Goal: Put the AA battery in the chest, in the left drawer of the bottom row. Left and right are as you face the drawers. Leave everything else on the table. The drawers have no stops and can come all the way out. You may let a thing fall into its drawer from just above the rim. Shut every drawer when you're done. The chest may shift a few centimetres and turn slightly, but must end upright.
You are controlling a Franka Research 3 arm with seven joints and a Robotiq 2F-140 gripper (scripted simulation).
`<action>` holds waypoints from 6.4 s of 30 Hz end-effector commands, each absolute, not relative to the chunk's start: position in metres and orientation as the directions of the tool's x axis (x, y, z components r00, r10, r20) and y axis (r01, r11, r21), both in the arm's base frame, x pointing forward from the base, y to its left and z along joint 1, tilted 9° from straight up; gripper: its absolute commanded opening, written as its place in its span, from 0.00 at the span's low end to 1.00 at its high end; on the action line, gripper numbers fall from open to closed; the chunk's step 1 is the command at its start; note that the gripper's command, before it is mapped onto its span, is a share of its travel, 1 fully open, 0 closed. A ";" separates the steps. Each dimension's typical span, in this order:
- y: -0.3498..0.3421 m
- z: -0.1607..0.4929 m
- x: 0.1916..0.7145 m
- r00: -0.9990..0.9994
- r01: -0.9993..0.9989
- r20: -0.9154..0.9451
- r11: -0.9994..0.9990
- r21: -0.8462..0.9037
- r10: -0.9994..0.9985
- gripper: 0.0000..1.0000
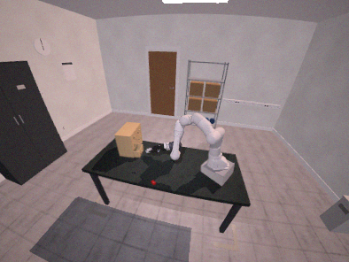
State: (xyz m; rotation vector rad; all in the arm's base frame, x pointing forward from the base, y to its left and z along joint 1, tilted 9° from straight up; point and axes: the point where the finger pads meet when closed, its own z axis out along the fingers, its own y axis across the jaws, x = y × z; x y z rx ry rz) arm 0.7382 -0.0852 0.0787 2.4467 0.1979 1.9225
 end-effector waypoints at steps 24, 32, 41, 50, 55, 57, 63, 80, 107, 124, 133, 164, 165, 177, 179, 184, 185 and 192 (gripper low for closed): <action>-0.087 0.157 0.710 0.318 0.100 0.938 -0.988 0.115 0.141 0.28; -0.094 0.155 0.732 0.482 0.125 0.860 -0.984 0.125 0.170 0.28; -0.097 0.156 0.735 0.559 0.132 0.810 -0.983 0.126 0.179 0.28; -0.102 0.160 0.733 0.659 0.137 0.730 -0.983 0.124 0.184 0.28; -0.104 0.163 0.730 0.691 0.137 0.699 -0.983 0.123 0.184 0.28; -0.104 0.165 0.728 0.712 0.137 0.678 -0.983 0.122 0.183 0.28; -0.106 0.172 0.717 0.772 0.134 0.610 -0.984 0.119 0.179 0.28; -0.105 0.195 0.677 0.889 0.119 0.431 -0.987 0.109 0.155 0.28; -0.093 0.232 0.607 0.972 0.091 0.208 -0.991 0.103 0.111 0.28; -0.086 0.245 0.581 0.986 0.081 0.138 -0.991 0.103 0.094 0.28; -0.085 0.248 0.576 0.988 0.079 0.123 -0.992 0.103 0.091 0.28; -0.076 0.210 0.559 0.981 -0.147 0.141 -0.987 0.067 -0.136 0.28; -0.075 0.206 0.557 0.976 -0.172 0.143 -0.983 0.062 -0.162 0.28; -0.070 0.186 0.547 0.946 -0.298 0.150 -0.954 0.040 -0.289 0.28; -0.069 0.182 0.544 0.936 -0.327 0.151 -0.944 0.035 -0.319 0.28; -0.066 0.170 0.537 0.906 -0.403 0.153 -0.915 0.021 -0.395 0.28; -0.066 0.167 0.535 0.899 -0.418 0.153 -0.908 0.018 -0.411 0.28; -0.064 0.157 0.528 0.868 -0.478 0.154 -0.878 0.007 -0.471 0.28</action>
